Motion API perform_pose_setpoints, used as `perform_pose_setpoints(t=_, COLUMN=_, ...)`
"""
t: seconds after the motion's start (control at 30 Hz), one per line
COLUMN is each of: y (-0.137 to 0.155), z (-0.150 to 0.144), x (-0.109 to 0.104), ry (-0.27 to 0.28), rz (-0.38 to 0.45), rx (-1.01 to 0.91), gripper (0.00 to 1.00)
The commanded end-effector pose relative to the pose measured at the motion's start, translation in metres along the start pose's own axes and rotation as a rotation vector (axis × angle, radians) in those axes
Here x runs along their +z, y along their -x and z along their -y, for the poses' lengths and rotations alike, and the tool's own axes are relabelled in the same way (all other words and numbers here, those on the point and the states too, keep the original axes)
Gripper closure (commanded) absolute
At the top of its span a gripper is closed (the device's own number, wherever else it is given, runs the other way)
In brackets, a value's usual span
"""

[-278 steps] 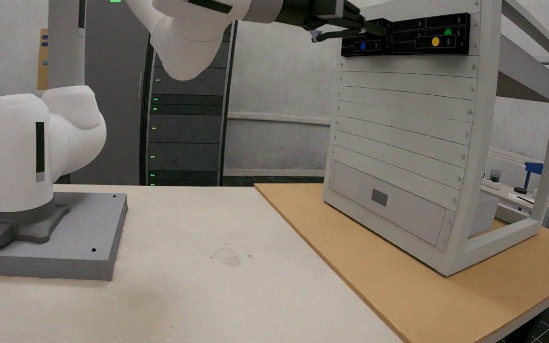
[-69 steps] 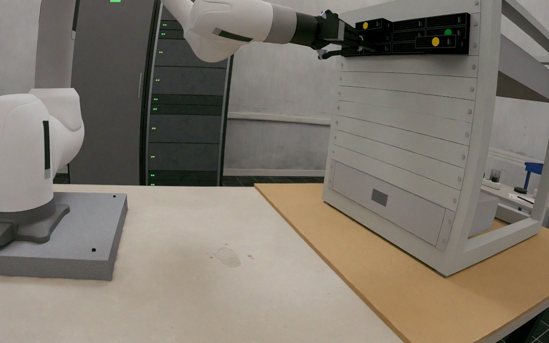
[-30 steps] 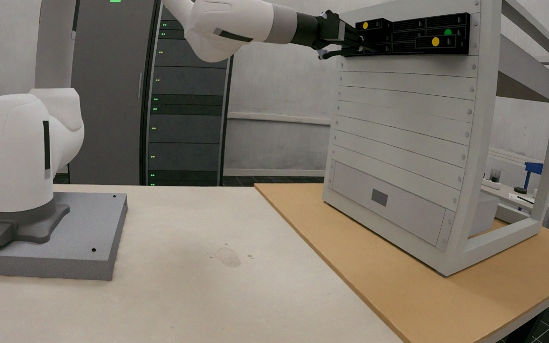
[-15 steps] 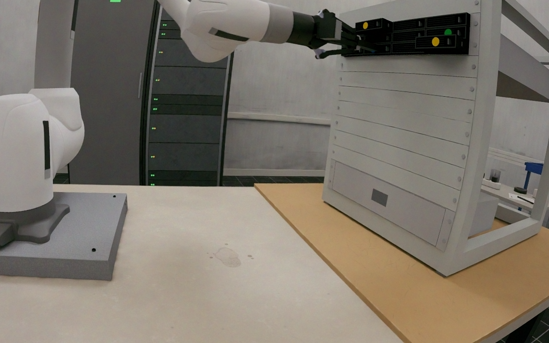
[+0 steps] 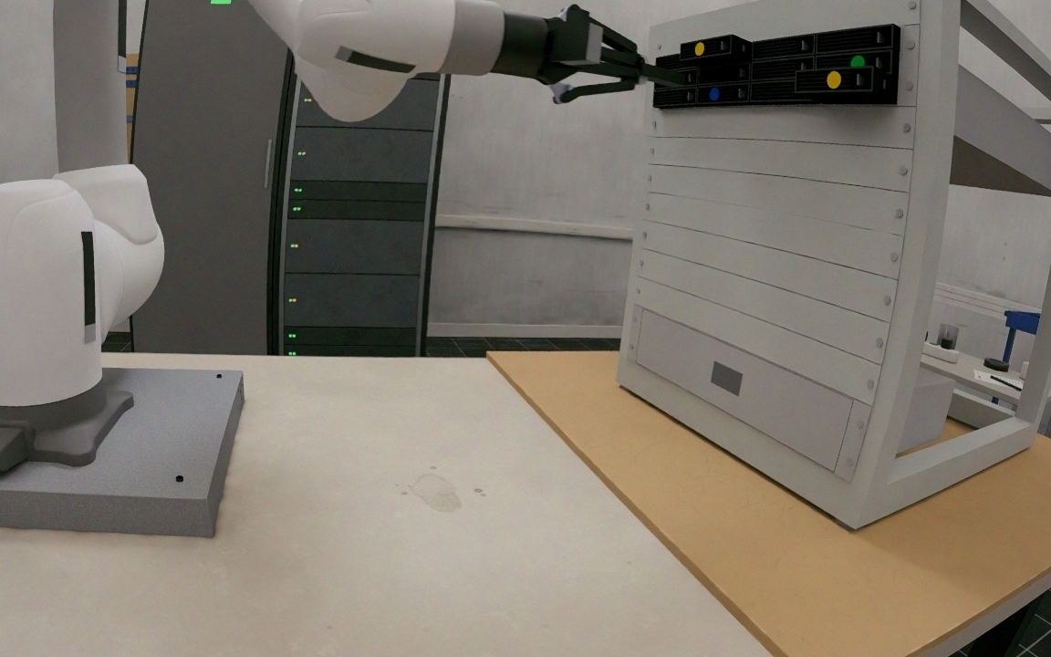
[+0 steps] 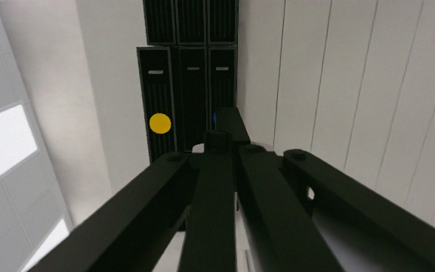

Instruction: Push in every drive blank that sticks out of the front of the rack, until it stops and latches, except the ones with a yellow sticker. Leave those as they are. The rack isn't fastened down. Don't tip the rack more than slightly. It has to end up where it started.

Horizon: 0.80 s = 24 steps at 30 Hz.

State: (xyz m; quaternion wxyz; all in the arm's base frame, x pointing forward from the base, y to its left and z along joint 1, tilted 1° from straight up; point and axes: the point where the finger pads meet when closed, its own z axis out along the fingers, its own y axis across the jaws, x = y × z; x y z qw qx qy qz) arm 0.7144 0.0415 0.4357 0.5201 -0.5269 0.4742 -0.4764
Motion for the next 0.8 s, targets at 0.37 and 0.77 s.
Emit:
perform_pose_setpoints(t=0.37, y=-0.0002, z=0.0009, x=-0.0067, ry=-0.001, rz=0.000, rx=0.000, gripper=0.00)
perform_pose_setpoints(t=0.77, y=-0.0002, z=0.0009, x=-0.0067, ry=-0.001, rz=0.000, rx=0.000, gripper=0.00)
